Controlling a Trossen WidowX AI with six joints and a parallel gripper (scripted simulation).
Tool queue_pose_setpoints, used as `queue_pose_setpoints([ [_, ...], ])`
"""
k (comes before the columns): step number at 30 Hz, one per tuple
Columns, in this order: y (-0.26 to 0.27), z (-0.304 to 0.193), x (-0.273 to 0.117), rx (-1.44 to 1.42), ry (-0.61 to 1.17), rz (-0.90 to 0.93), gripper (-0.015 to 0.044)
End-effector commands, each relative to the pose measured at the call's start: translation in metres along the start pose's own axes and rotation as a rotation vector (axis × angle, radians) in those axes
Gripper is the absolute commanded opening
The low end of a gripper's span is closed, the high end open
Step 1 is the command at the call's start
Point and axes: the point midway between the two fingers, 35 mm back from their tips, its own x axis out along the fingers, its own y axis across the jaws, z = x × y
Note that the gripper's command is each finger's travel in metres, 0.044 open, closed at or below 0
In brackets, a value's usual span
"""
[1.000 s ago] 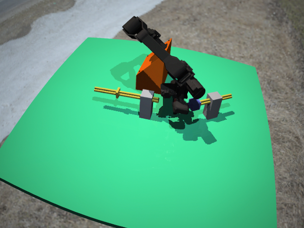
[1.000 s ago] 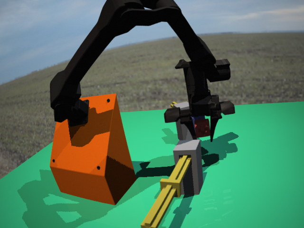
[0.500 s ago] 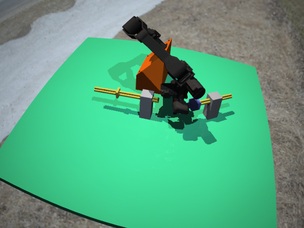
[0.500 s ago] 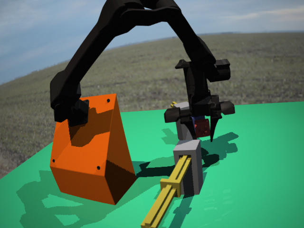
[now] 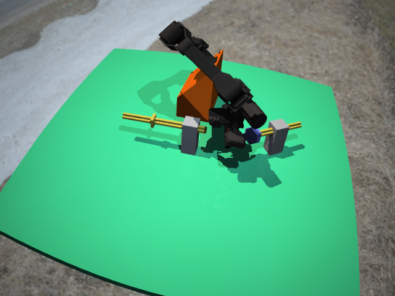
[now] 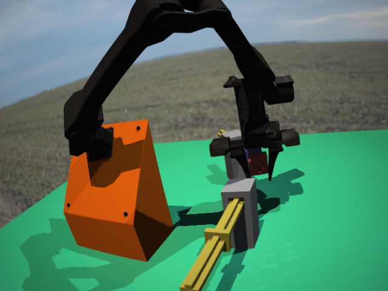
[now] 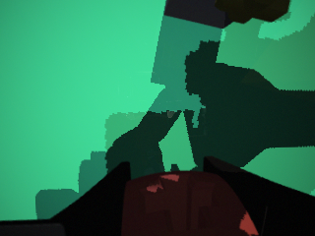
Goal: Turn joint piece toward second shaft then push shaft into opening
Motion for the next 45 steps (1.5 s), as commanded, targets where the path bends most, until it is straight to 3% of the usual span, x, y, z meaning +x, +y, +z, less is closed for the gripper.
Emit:
queue_pose_setpoints([
  [1, 0.0, 0.0, 0.0, 0.0, 0.0, 0.0, 0.0042],
  [3, 0.0, 0.0, 0.0, 0.0, 0.0, 0.0, 0.0],
  [26, -0.011, -0.002, 0.008, 0.224, 0.142, -0.013, 0.0],
  [45, -0.011, -0.002, 0.007, 0.221, 0.141, -0.009, 0.0],
])
